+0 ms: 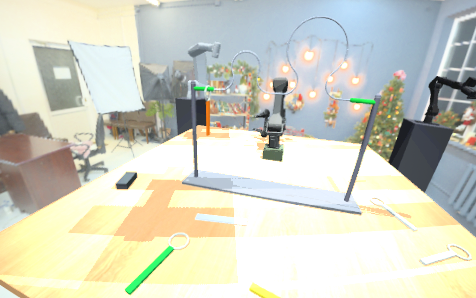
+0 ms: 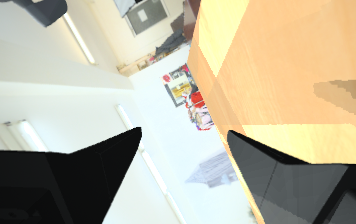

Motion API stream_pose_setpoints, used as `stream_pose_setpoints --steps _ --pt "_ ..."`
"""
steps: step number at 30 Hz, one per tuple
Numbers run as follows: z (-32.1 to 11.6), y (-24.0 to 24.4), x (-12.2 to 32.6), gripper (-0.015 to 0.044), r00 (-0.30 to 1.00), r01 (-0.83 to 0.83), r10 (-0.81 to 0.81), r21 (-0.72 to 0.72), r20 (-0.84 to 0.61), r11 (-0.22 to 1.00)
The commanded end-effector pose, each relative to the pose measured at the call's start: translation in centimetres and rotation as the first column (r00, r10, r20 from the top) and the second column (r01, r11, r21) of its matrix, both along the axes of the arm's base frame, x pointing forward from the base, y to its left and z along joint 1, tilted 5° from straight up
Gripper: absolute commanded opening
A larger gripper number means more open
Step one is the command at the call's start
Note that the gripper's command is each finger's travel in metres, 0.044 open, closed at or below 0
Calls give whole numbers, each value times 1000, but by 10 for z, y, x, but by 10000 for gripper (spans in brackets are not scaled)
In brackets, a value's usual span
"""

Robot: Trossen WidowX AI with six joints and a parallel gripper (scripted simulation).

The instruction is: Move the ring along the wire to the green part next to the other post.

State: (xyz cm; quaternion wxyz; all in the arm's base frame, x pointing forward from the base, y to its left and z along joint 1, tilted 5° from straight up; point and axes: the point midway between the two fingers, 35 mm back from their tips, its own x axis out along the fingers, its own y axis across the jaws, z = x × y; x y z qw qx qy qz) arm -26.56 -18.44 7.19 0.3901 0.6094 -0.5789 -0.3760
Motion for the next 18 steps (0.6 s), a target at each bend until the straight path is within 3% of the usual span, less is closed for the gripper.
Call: stream_pose_setpoints --steps 1,9,18 --pt "1 0 0 374 1000 0 0 0 -4 1000" --pt "25 -18 -2 164 988 -21 19 -15 -152 1000" --pt "28 -69 48 160 913 -215 192 -22 -359 976"
